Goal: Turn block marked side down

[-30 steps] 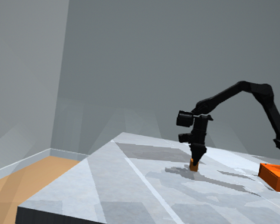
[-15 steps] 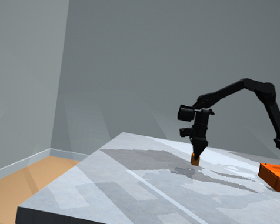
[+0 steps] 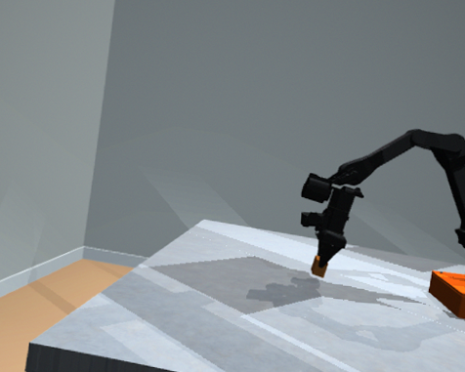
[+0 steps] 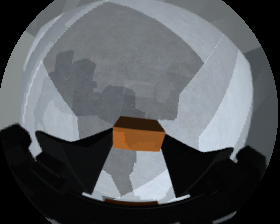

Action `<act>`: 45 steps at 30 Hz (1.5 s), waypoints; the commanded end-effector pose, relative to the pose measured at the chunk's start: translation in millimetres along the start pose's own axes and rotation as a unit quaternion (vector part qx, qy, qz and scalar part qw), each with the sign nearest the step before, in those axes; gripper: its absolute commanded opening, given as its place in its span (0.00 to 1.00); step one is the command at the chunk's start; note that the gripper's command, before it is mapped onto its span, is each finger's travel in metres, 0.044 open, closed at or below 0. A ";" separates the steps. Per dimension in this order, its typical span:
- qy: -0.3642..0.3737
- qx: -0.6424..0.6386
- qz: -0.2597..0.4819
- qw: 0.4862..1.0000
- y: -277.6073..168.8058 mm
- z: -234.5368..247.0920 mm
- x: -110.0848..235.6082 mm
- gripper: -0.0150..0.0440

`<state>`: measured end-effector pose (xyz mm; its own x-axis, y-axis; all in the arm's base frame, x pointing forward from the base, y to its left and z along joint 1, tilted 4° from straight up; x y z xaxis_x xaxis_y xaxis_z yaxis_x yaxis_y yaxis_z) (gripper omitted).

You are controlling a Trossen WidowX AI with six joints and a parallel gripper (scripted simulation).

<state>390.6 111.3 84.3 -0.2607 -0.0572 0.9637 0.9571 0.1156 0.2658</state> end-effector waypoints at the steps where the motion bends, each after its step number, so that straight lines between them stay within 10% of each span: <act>1: 0.000 0.001 -0.031 1.000 -2.7 -0.3 -2.0 0.25; 45: 0.022 -0.002 -0.304 0.952 -20.3 3.0 -40.1 0.25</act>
<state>384.0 113.5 49.6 -0.7386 -0.1468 0.6579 0.6586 0.0511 0.7508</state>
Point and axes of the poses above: the point midway between the two fingers, 35 mm back from their tips, its own x axis back along the fingers, its own z axis across the jaws, y = z × x, the point moved 3 cm from there along x, back along the fingers, and after that the axes turned 3 degrees about -x, right-handed, at the moved point
